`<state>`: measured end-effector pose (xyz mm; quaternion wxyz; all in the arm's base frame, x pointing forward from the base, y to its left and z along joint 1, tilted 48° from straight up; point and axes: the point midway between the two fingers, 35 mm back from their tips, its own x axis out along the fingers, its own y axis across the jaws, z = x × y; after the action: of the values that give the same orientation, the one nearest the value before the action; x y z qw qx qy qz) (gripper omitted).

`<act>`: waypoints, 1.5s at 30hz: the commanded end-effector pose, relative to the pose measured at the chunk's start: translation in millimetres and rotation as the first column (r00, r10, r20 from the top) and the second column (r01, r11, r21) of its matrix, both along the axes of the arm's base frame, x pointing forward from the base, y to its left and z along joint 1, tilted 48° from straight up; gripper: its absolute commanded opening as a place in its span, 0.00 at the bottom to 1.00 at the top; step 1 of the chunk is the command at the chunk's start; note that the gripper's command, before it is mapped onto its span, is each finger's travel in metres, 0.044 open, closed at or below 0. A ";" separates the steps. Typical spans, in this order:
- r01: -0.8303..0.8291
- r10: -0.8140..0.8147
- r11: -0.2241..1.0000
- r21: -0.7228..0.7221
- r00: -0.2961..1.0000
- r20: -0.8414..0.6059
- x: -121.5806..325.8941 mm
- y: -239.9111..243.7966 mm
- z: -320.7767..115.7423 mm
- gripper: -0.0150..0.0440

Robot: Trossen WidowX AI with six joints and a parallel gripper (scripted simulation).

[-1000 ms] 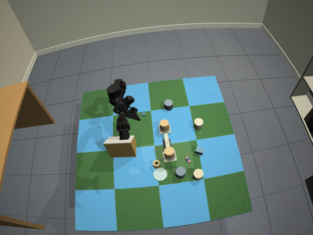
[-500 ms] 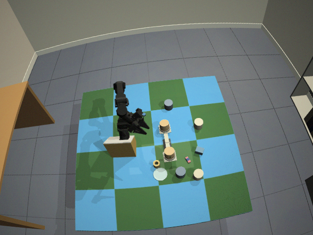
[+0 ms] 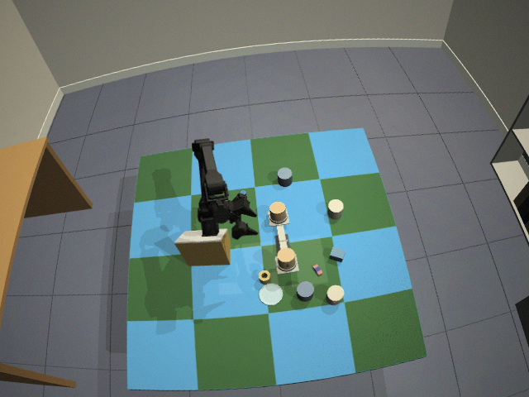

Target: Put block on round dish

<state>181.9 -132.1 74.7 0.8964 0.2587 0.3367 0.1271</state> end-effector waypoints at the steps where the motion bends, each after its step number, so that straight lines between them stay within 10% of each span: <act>1: -0.039 0.039 0.990 0.135 0.999 0.001 -0.5 30.9 -4.8 1.00; 24: 0.046 0.120 0.884 0.464 0.939 -0.321 27.8 74.9 -1.8 1.00; 45: 0.449 0.166 0.756 0.477 0.573 -0.803 77.1 137.7 12.8 1.00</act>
<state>251.9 -6.0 85.2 0.5423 0.5887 0.5965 0.0591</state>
